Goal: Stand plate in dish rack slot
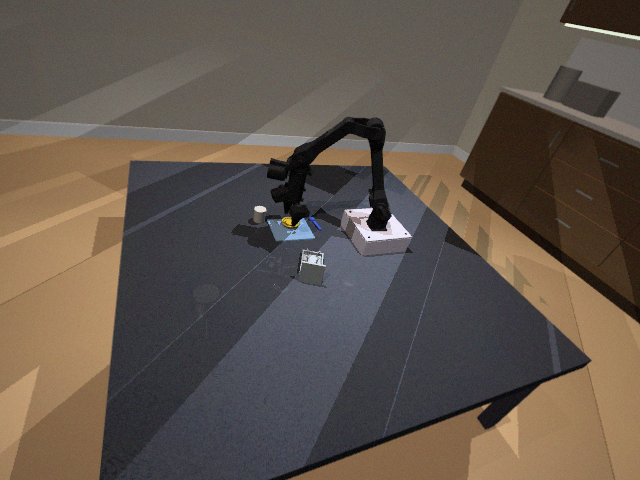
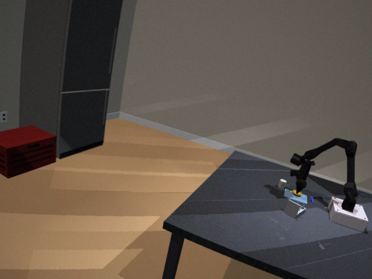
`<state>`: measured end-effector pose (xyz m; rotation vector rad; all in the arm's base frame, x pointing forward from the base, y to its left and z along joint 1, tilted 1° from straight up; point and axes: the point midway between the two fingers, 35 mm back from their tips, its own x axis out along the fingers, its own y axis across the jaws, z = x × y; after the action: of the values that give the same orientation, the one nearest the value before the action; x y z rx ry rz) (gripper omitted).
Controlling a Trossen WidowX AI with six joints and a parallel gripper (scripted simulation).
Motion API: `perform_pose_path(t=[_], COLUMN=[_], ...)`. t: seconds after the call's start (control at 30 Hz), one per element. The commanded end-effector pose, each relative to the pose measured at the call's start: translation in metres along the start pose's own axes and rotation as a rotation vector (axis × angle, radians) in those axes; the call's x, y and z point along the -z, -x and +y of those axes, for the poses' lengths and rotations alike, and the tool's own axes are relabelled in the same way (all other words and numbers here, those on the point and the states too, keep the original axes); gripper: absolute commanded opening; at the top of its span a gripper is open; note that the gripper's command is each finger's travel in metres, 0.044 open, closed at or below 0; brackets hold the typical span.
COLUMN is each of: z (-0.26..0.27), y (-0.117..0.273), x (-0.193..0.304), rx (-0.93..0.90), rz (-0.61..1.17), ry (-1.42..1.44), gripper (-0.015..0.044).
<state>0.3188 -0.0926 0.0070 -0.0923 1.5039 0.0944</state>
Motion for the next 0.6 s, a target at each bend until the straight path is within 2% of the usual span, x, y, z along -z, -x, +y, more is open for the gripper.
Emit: perform_pose_path(t=[0.0, 0.33, 0.57], z=[0.0, 0.0, 0.0], y=[-0.011, -0.023, -0.023], x=[0.004, 0.006, 0.006], rx=[-0.001, -0.001, -0.001], rz=[0.015, 0.015, 0.015], ry=[0.005, 0.005, 0.005], gripper=[0.04, 0.04, 0.0374])
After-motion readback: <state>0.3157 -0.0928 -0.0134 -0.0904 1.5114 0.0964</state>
